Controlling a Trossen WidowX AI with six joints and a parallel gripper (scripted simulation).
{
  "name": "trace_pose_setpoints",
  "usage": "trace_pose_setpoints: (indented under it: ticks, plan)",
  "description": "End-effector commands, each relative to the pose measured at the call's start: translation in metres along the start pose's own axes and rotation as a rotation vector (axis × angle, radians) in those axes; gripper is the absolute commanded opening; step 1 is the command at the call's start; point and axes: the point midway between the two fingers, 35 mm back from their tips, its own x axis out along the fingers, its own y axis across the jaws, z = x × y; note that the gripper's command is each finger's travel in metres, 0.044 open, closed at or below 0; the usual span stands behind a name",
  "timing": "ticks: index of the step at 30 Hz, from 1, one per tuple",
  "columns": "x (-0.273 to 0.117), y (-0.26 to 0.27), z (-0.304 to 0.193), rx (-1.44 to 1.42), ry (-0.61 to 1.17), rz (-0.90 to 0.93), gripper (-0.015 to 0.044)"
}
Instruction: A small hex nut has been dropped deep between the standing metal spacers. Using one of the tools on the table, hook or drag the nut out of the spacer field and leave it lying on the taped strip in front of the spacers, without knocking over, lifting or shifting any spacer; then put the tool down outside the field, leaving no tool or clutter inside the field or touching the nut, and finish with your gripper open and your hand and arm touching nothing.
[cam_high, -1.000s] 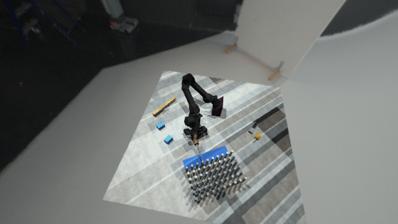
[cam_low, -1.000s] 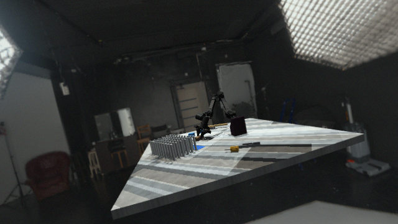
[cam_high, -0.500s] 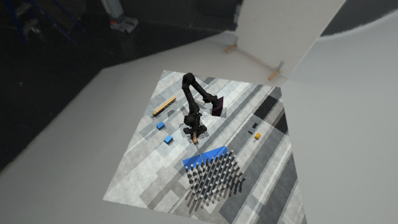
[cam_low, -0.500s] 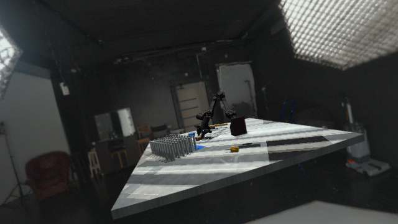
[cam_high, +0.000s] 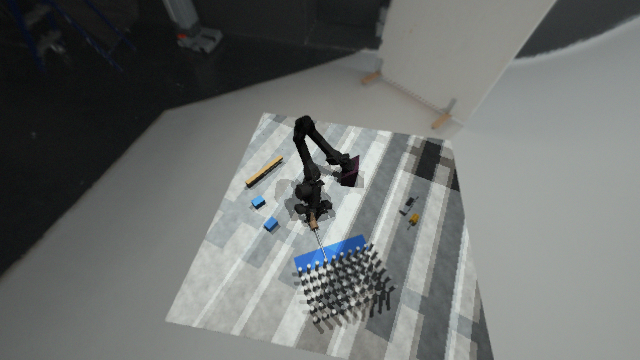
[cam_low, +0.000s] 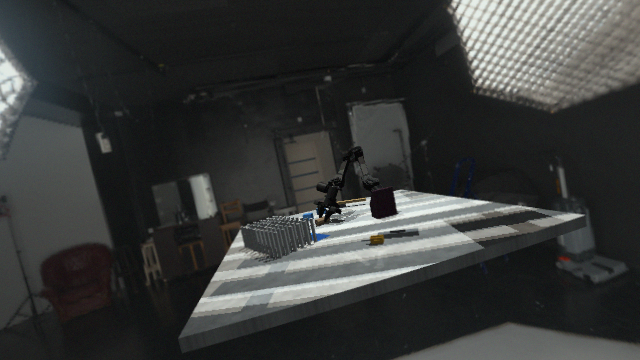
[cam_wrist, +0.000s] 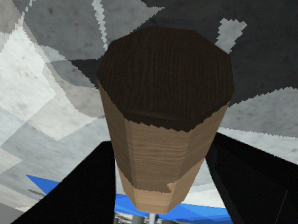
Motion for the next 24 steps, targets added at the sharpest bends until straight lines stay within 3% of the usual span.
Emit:
trace_pose_setpoints:
  ticks: [1,24]
  plan:
    - [-0.001,0.0,-0.001,-0.003,0.006,-0.001,0.0]
    - [-0.013,0.007,-0.011,0.003,0.005,0.002,0.0]
